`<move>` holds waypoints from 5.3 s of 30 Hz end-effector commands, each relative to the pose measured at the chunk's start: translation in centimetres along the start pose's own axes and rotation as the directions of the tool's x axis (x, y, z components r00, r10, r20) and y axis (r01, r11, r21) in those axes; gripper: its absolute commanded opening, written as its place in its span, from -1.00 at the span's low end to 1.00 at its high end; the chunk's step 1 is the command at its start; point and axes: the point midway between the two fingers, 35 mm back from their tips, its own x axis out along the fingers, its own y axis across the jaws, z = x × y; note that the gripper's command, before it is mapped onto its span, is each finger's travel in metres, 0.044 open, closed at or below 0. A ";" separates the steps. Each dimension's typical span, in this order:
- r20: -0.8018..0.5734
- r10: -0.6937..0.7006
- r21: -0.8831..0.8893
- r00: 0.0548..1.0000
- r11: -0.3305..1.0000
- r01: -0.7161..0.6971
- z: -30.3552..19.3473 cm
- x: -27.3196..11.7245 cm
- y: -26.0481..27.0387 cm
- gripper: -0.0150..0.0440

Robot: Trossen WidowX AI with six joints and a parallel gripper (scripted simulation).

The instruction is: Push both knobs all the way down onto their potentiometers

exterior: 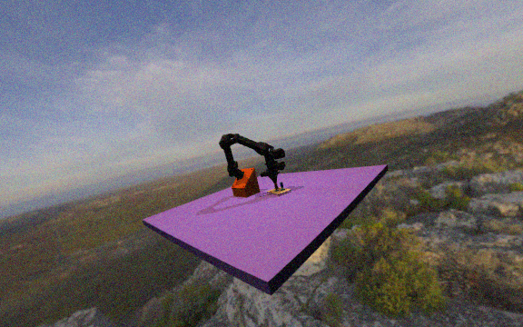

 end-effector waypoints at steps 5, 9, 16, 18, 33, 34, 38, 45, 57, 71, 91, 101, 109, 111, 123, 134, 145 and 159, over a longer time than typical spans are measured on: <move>-0.020 -0.005 0.018 1.000 1.000 0.005 0.1 1.6 -0.2 -0.49; -0.020 -0.005 0.018 1.000 1.000 0.005 0.1 1.6 -0.2 -0.49; -0.020 -0.005 0.018 1.000 1.000 0.005 0.1 1.7 -0.2 -0.49; -0.020 -0.005 0.018 1.000 1.000 0.005 0.1 1.7 -0.2 -0.49; -0.020 -0.005 0.018 1.000 1.000 0.005 0.1 1.7 -0.2 -0.49; -0.020 -0.005 0.018 1.000 1.000 0.005 0.1 1.7 -0.2 -0.49; -0.020 -0.005 0.018 1.000 1.000 0.005 0.1 1.7 -0.2 -0.49; -0.020 -0.005 0.018 1.000 1.000 0.005 0.1 1.8 -0.2 -0.49; -0.020 -0.005 0.018 1.000 1.000 0.005 0.1 1.8 -0.2 -0.49; -0.020 -0.005 0.018 1.000 1.000 0.005 0.1 1.9 -0.2 -0.49; -0.019 -0.003 0.018 1.000 1.000 0.003 0.2 -1.0 -0.1 -0.49; -0.023 -0.008 0.010 1.000 1.000 0.008 0.0 -1.1 -0.1 -0.14; 0.043 0.008 0.042 0.999 0.999 -0.010 1.7 -2.1 0.4 -0.14; 0.096 0.020 0.063 0.995 0.998 -0.026 3.0 -3.0 0.8 -0.31; 0.085 0.018 -0.311 0.996 0.950 0.009 3.4 -3.3 0.7 -0.49; 0.071 0.016 -0.643 0.997 0.765 0.033 3.6 -3.6 0.6 -0.49; 0.057 0.014 -0.882 0.998 0.469 0.044 3.9 -3.8 0.5 -0.49; 0.039 0.011 -0.999 0.999 0.000 0.039 4.2 -4.2 0.3 -0.49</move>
